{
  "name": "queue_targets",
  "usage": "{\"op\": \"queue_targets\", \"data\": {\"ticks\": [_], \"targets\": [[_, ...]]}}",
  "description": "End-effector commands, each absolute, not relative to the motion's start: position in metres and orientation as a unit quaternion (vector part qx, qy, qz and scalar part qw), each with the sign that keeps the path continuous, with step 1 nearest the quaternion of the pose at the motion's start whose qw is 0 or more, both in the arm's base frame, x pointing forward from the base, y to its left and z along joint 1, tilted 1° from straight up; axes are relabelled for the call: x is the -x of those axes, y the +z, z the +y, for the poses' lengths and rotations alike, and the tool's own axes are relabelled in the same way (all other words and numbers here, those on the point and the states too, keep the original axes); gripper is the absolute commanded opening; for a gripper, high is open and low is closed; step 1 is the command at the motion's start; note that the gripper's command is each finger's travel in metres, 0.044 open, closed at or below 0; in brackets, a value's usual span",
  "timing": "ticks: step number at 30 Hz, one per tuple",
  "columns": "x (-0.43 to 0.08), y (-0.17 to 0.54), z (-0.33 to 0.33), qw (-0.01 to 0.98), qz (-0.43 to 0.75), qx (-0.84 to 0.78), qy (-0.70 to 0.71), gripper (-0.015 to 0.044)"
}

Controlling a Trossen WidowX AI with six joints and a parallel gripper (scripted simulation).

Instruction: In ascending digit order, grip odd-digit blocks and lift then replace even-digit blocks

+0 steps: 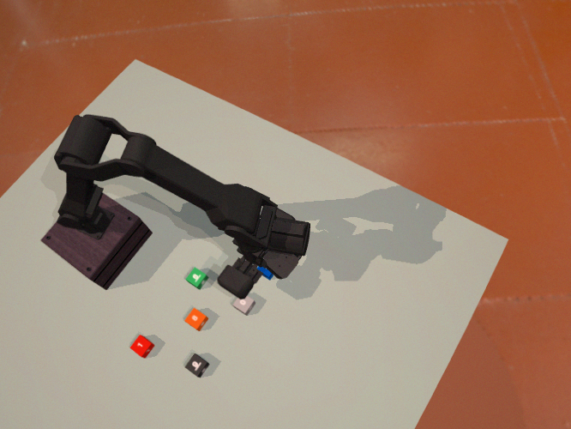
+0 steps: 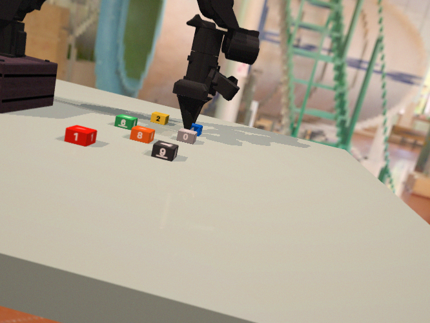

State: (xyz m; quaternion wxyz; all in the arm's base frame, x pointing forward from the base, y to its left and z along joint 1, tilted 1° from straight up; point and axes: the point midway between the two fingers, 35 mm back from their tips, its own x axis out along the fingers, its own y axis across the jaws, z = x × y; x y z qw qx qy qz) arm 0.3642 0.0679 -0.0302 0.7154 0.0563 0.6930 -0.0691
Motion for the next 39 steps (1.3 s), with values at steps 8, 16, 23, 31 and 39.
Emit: {"op": "queue_targets", "data": {"ticks": [8, 16, 23, 31, 39], "targets": [[-0.365, -0.031, 0.068, 0.716, 0.693, -0.055, -0.067, 0.012], [-0.365, -0.031, 0.068, 0.716, 0.693, -0.055, -0.067, 0.012], [-0.365, -0.031, 0.068, 0.716, 0.693, -0.055, -0.067, 0.012], [-0.364, -0.024, 0.068, 0.716, 0.693, -0.052, -0.064, 0.012], [-0.364, -0.016, 0.068, 0.716, 0.693, -0.055, -0.067, 0.012]]}}
